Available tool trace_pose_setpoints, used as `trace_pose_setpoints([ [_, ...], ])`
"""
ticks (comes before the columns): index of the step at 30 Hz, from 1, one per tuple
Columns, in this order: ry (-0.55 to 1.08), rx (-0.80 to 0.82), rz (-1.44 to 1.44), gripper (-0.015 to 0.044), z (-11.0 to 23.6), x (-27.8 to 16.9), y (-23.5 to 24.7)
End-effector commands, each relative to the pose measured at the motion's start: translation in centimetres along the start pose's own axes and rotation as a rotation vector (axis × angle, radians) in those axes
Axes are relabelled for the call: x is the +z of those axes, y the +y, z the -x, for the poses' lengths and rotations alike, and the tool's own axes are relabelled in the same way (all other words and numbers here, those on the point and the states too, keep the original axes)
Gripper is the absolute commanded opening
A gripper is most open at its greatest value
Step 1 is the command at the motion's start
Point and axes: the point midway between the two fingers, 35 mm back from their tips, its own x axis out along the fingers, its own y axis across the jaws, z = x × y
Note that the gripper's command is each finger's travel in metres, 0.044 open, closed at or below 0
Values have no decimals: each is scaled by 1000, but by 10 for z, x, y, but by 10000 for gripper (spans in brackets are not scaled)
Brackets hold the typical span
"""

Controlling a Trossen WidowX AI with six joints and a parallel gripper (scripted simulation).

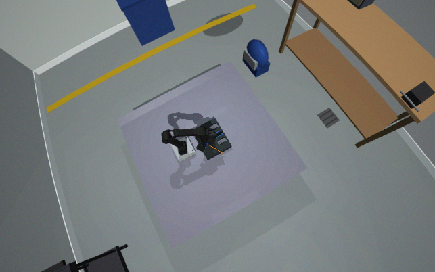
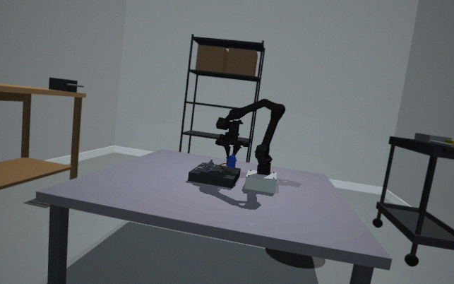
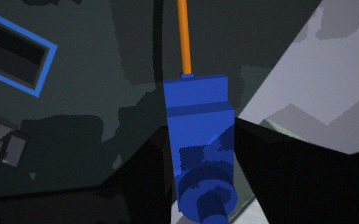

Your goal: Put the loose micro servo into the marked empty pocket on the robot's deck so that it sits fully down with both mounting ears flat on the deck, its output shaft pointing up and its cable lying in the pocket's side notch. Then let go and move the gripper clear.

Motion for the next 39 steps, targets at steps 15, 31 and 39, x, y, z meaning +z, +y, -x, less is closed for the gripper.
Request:
trace_pose_setpoints([
  [15, -11, 8, 2, 0, 3, 17, 31],
  [31, -9, 9, 83, 0, 2, -13, 52],
  [39, -10, 8, 352, 0, 2, -13, 52],
])
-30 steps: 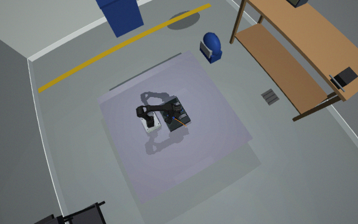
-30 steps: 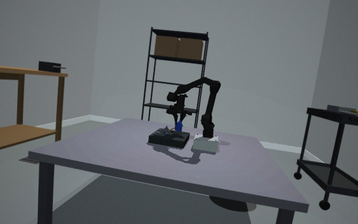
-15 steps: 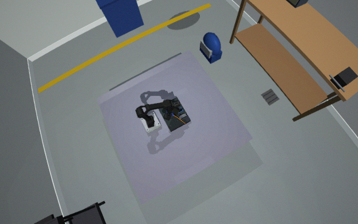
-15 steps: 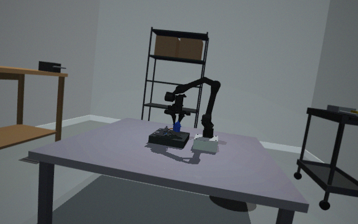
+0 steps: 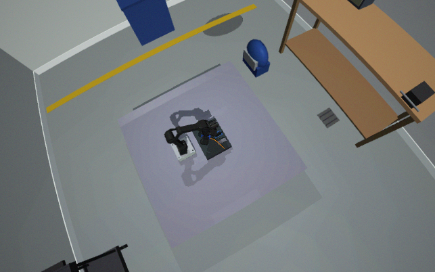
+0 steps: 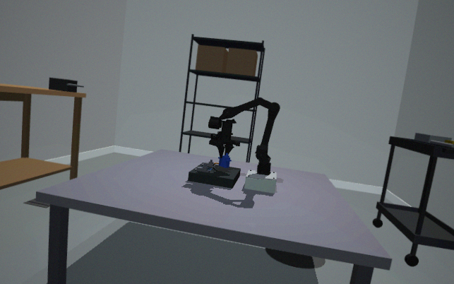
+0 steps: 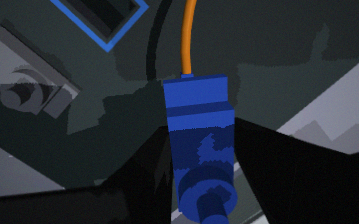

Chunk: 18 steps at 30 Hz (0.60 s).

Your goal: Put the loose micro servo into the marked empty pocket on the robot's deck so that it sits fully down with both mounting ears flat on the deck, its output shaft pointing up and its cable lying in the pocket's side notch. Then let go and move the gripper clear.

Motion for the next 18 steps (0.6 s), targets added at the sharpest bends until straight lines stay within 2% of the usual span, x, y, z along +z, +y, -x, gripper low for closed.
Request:
trace_pose_setpoints([
  [1, 0, -3, 118, 0, 0, 0, -1],
  [18, 1, -3, 674, 0, 0, 0, 0],
])
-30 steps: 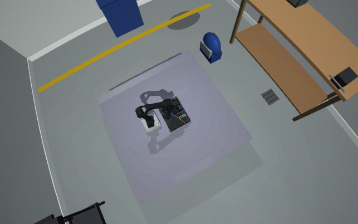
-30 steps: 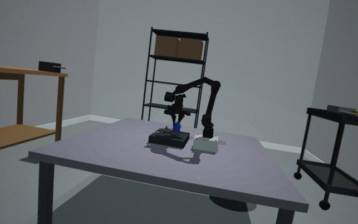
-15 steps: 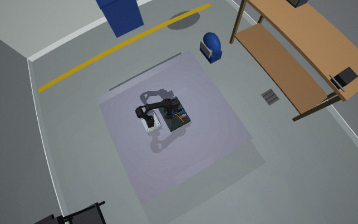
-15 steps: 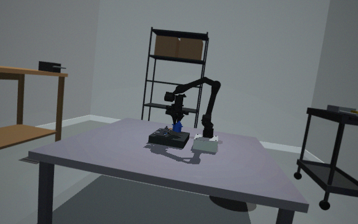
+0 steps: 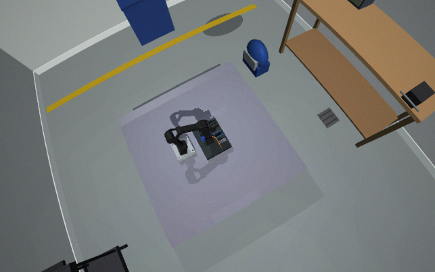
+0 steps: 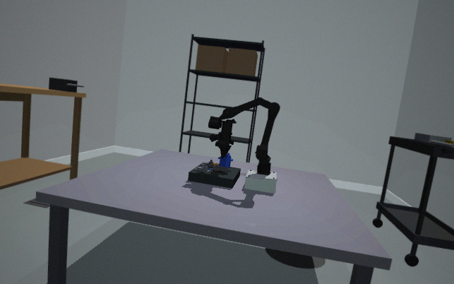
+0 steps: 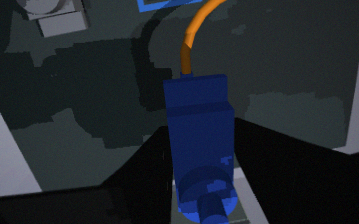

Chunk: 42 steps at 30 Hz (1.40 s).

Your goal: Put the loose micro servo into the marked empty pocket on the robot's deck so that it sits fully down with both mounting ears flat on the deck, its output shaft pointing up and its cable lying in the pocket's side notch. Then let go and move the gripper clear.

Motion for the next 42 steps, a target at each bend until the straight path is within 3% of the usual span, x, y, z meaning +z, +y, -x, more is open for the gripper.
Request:
trace_pose_setpoints([
  [1, 1, -2, 75, 0, 0, 0, 0],
  [9, 0, -2, 75, 0, 0, 9, 0],
  [34, -6, -2, 75, 0, 2, 106, 8],
  [42, -7, -2, 75, 0, -3, 109, 8],
])
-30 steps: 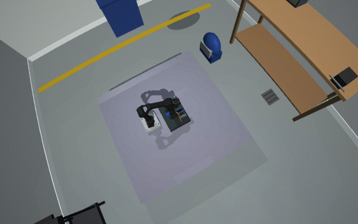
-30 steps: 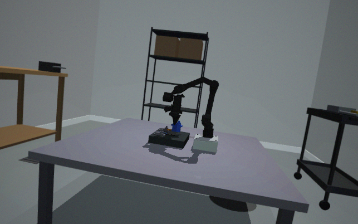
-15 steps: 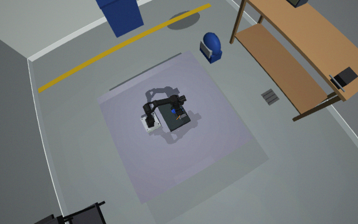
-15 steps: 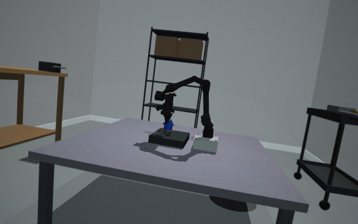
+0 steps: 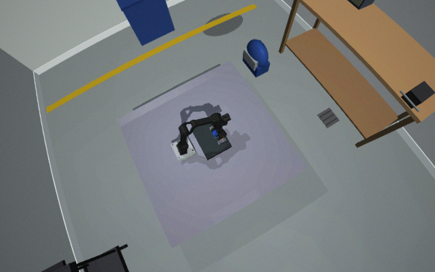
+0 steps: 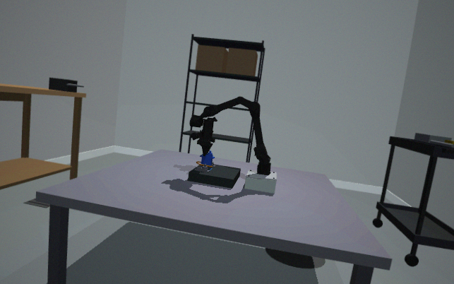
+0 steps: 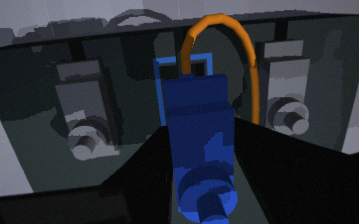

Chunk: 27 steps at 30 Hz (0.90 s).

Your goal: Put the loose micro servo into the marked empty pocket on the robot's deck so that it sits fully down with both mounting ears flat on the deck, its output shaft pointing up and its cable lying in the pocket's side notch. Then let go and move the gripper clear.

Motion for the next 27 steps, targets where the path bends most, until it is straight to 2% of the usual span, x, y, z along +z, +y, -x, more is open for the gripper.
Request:
trace_pose_setpoints([
  [1, -8, -4, -3, 0, -2, 3, -1],
  [27, -8, -4, -3, 0, -22, 3, -1],
])
